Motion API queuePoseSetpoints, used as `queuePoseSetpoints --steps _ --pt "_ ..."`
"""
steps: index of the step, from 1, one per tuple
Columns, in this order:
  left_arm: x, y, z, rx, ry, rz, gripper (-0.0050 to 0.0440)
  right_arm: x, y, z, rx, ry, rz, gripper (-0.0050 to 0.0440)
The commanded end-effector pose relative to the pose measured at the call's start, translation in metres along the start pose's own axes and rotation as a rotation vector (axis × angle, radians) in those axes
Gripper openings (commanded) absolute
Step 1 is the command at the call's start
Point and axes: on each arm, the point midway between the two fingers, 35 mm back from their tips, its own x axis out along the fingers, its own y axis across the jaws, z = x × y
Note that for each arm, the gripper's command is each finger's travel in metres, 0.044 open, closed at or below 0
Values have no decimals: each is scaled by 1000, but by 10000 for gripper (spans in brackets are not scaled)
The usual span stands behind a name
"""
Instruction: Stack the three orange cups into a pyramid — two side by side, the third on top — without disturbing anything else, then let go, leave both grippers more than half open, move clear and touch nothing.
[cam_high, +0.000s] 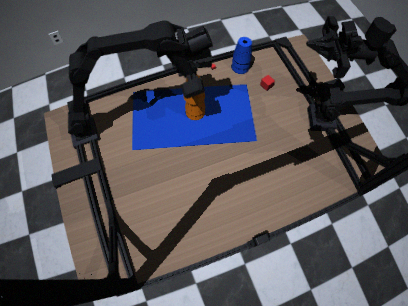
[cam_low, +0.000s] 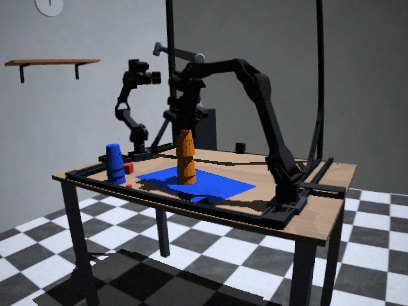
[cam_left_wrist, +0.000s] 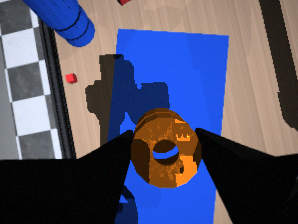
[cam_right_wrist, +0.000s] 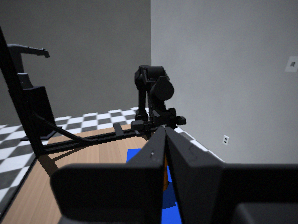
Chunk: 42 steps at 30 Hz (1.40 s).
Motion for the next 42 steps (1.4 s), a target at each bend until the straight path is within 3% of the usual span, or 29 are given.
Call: queuePoseSetpoints --steps 1,14,20,33,42 --pt "-4 -1 1 -2 1 -4 0 0 0 0 3 -1 -2 0" --pt "-44 -1 19 0 0 -4 0 0 0 0 3 -1 -2 0" --pt "-48 -1 19 -2 1 -4 0 0 0 0 3 -1 -2 0" --pt "-76 -1 -59 -2 2 -4 0 0 0 0 3 -1 -2 0" --pt "-68 -1 -61 -2 2 -4 0 0 0 0 3 -1 -2 0"
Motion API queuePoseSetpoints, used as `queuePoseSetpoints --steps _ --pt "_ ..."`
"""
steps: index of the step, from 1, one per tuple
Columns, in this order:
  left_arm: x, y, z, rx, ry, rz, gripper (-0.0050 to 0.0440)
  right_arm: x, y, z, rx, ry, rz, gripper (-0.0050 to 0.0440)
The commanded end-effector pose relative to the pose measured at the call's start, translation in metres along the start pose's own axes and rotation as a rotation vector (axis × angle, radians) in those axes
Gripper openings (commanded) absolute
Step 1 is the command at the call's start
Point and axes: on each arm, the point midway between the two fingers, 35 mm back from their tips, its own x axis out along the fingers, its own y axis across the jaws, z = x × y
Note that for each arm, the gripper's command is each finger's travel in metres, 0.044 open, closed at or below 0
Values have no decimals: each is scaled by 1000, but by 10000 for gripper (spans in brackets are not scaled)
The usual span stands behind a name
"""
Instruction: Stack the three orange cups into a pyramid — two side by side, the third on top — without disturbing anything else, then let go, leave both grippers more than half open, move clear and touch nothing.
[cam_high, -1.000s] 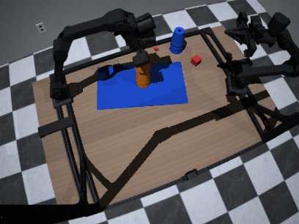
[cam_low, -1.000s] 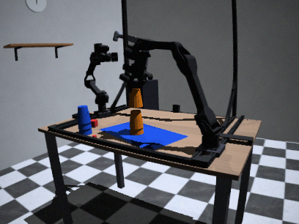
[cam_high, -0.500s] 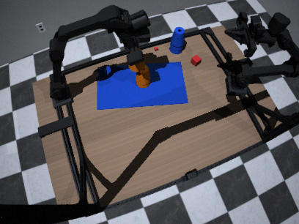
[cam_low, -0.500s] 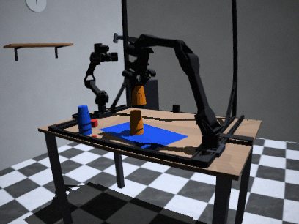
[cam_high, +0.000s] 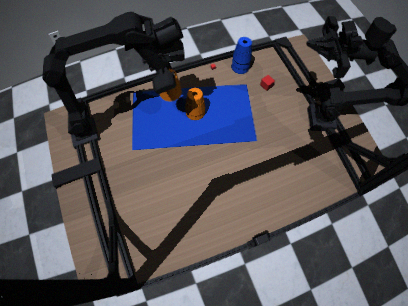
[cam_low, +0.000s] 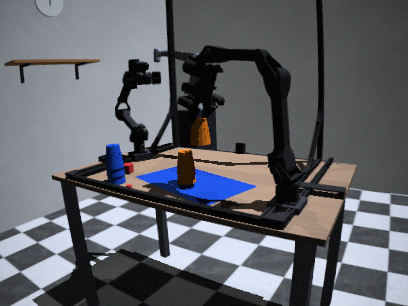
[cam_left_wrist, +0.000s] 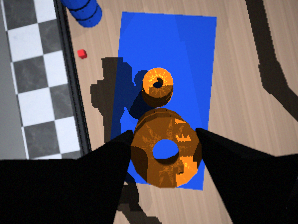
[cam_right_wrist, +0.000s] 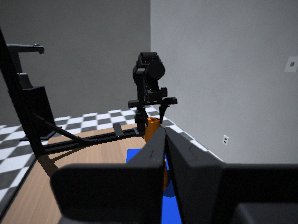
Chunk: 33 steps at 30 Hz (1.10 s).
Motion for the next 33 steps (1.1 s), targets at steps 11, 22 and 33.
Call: queuePoseSetpoints --steps 11,22,33 --pt "27 -1 -6 -4 2 -3 0 0 0 0 3 0 0 0" --pt "52 -1 -12 -4 2 -3 0 0 0 0 3 0 0 0" --pt "73 -1 -20 -4 2 -3 0 0 0 0 3 0 0 0"
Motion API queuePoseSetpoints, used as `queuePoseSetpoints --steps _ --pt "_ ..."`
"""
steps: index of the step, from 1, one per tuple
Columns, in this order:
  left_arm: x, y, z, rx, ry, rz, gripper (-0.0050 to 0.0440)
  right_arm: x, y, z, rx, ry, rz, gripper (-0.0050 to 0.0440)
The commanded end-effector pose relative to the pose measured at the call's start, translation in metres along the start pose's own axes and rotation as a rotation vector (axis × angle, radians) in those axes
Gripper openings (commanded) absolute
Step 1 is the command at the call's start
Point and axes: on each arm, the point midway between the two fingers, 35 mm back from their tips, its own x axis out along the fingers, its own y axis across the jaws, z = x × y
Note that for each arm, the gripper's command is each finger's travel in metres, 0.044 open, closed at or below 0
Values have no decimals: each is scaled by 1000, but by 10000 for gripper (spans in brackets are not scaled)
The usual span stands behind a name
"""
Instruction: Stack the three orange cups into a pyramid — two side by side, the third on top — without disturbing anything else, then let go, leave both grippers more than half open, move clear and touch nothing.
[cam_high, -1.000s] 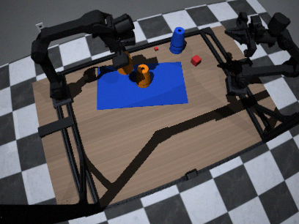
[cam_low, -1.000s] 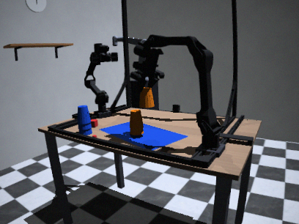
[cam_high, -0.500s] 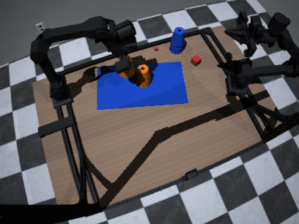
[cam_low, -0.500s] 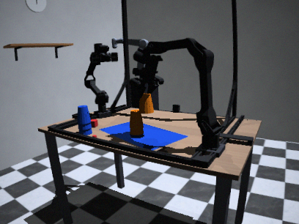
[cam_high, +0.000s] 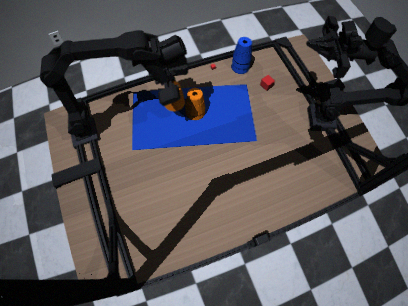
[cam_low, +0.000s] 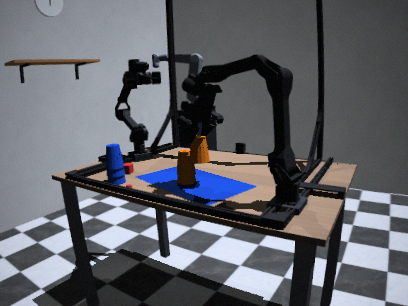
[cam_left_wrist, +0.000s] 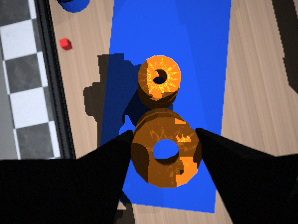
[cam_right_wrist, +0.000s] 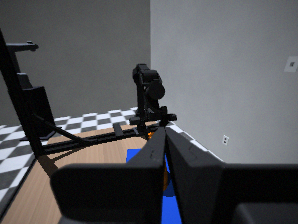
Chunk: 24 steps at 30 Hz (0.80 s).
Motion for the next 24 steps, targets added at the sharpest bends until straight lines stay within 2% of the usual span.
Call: queuePoseSetpoints --steps 1,24 --pt "10 -1 -6 -2 6 -3 0 0 0 0 3 0 1 0" --pt "54 -1 -31 -2 6 -3 0 0 0 0 3 0 1 0"
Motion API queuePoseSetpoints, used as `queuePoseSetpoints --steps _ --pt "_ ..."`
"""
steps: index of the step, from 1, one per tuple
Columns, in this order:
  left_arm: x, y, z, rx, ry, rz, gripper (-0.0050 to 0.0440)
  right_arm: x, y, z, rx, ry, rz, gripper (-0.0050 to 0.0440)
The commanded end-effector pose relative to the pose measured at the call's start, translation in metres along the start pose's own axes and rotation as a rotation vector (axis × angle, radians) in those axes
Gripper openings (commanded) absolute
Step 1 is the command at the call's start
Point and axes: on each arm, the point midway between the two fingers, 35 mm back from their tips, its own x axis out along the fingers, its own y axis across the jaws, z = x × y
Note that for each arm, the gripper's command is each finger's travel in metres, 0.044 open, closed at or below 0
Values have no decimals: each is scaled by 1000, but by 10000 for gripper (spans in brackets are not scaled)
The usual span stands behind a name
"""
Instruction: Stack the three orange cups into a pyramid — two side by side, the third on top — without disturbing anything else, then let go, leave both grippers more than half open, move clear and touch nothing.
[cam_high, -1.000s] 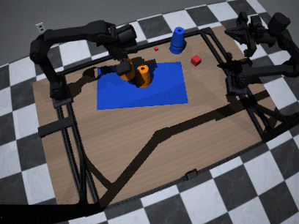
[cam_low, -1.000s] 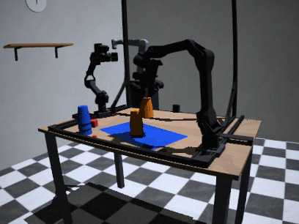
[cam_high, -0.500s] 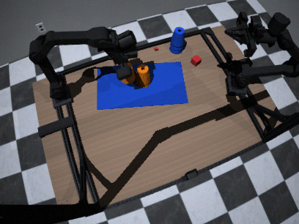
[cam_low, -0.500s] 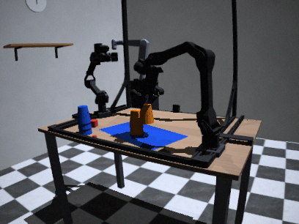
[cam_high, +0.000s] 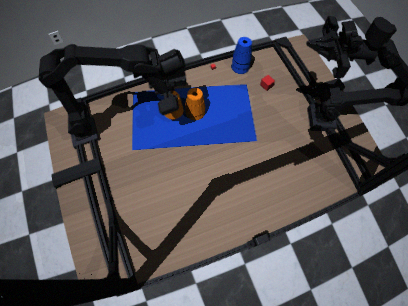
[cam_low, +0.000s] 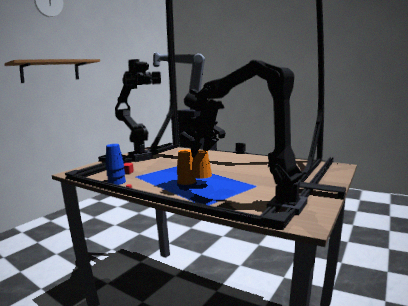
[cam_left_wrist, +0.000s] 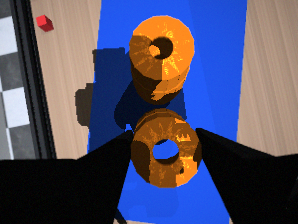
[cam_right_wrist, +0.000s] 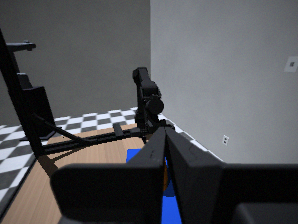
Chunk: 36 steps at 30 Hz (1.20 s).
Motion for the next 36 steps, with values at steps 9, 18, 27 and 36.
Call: queuePoseSetpoints --steps 9,18,27,36 --pt "12 -1 -8 -2 3 -3 0 0 0 0 3 0 1 0" --pt "25 -1 -14 -2 3 -3 0 0 0 0 3 0 1 0" --pt "36 -1 -19 -2 3 -3 0 0 0 0 3 0 1 0" --pt "38 -1 -20 -2 3 -3 0 0 0 0 3 0 1 0"
